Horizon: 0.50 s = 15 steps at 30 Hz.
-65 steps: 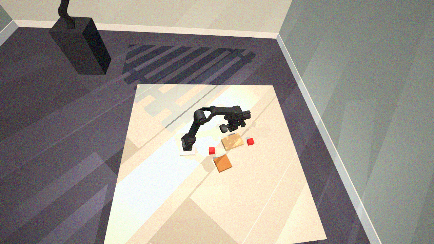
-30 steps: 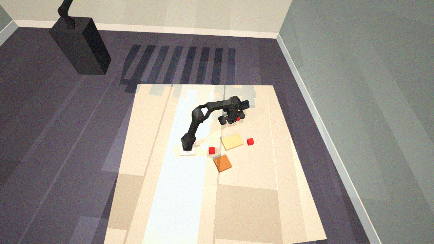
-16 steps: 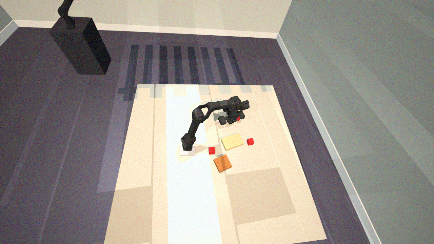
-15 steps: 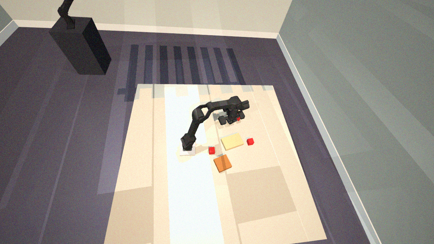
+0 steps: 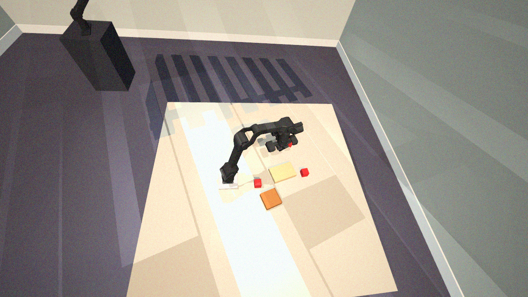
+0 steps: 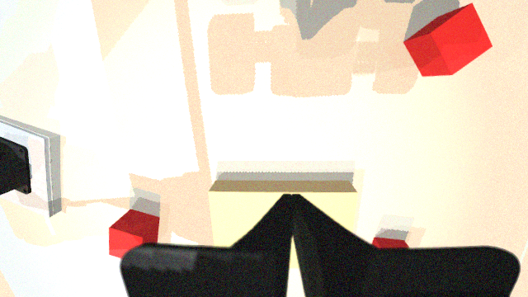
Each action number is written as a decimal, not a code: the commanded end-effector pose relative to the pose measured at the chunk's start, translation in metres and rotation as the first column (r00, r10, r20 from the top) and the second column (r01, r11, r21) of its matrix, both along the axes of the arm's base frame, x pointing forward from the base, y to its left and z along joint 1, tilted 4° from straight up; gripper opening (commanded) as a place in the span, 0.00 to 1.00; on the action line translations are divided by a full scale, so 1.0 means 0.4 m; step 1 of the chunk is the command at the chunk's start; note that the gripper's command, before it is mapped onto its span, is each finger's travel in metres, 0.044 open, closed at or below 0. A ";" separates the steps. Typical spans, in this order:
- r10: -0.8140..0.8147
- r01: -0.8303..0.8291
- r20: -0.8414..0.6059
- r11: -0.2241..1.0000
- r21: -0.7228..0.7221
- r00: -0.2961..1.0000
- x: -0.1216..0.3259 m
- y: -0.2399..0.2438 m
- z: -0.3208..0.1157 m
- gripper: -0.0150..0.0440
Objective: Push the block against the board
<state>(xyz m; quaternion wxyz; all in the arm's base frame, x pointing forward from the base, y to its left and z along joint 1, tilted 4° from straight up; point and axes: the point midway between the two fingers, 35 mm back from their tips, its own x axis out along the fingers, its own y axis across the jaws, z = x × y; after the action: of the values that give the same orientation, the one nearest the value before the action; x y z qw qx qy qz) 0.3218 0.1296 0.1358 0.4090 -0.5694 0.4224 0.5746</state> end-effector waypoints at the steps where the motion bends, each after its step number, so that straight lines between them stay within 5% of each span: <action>1: -0.006 0.006 0.000 1.000 0.000 1.000 0.000 -0.003 0.000 0.25; 15: -0.450 0.450 0.013 0.893 -0.013 0.893 -0.034 -0.269 -0.031 0.25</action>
<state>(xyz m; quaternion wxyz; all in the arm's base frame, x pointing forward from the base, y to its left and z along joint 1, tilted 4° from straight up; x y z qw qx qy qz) 0.3152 0.0437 0.1267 0.5053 -0.4868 0.5203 0.4868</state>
